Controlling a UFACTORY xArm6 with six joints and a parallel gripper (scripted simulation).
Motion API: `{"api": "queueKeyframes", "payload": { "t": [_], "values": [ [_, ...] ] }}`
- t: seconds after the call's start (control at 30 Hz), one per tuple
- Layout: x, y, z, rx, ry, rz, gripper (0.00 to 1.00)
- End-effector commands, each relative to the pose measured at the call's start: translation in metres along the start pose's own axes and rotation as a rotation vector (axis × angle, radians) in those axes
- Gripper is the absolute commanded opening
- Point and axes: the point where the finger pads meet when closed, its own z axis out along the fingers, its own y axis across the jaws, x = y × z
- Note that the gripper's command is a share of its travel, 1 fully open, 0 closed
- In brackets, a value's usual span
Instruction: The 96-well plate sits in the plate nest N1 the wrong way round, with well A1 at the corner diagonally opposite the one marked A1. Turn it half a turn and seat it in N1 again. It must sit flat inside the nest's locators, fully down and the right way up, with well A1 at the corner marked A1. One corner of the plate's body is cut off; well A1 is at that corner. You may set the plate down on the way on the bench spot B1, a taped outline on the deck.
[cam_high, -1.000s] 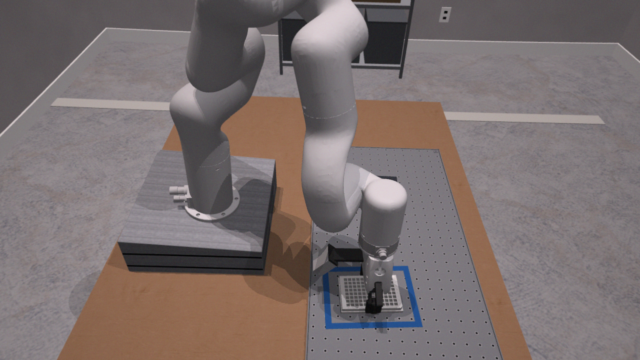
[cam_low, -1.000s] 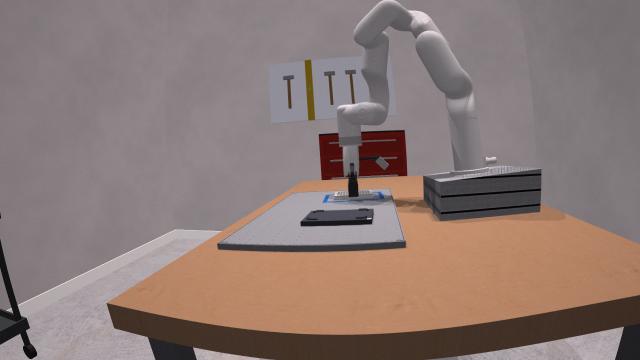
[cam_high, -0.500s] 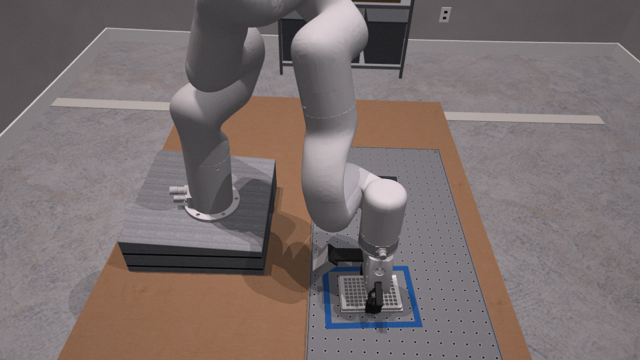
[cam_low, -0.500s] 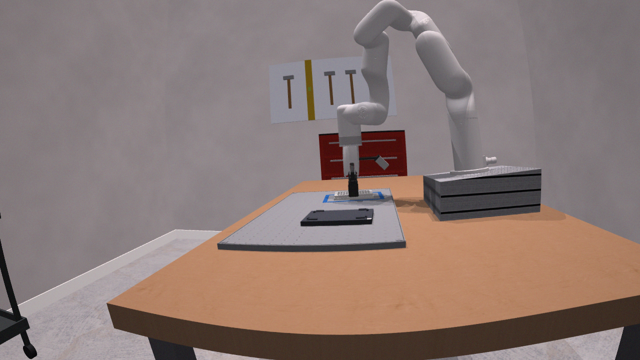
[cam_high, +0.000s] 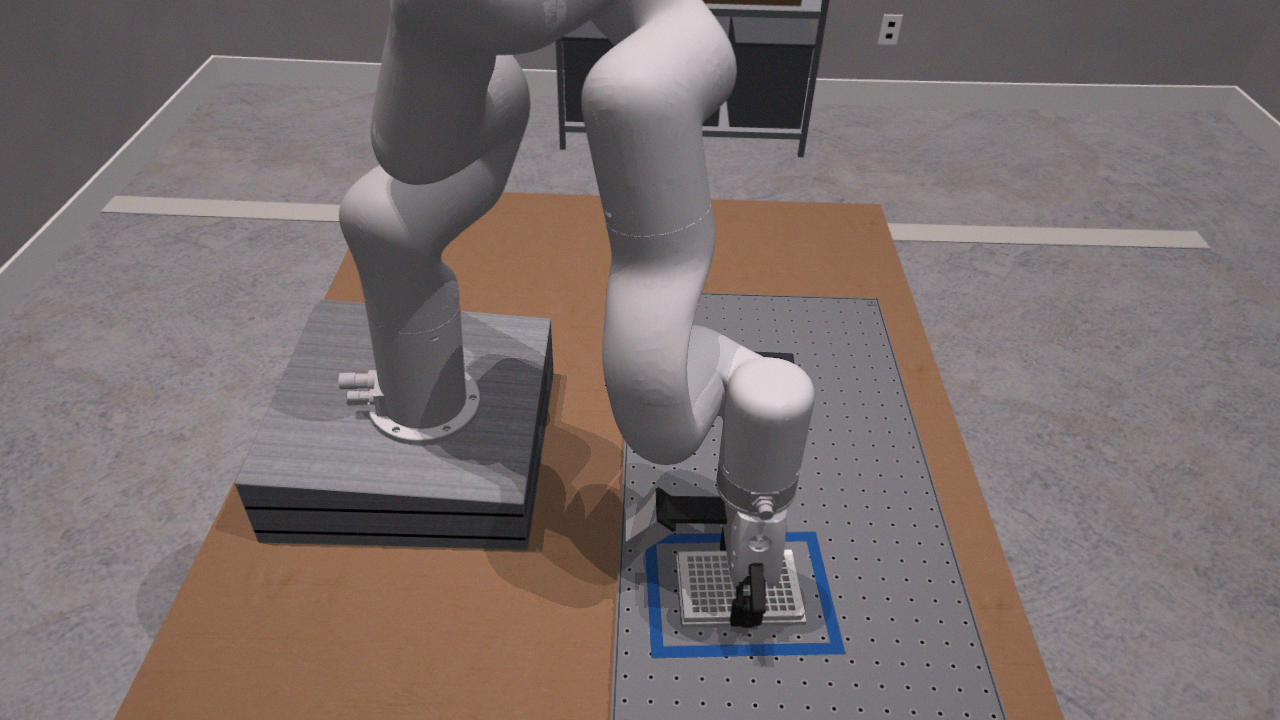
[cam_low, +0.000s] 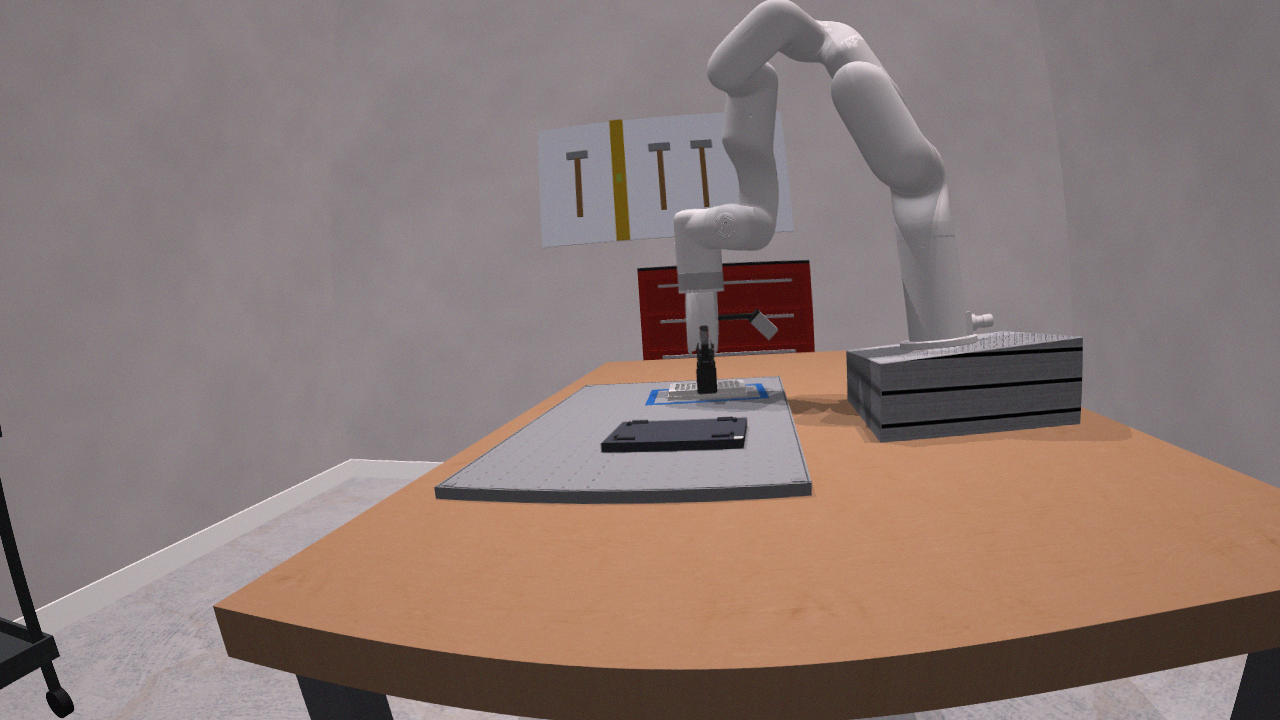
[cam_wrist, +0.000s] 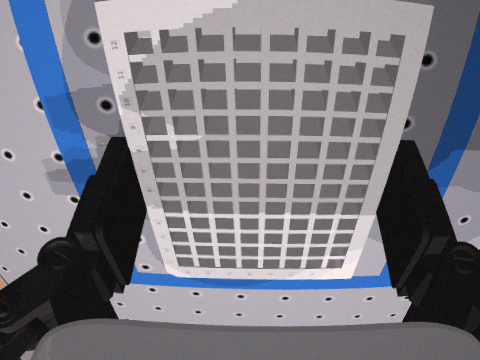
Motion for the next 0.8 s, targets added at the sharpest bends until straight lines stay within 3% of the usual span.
{"api": "queueKeyframes", "payload": {
  "t": [0.0, 0.77],
  "values": [
    [-0.0012, -0.0007, -0.0010, 0.002, -0.003, 0.000, 0.00],
    [-0.0013, -0.0008, -0.0037, 0.002, -0.003, 0.000, 0.00]
  ]
}}
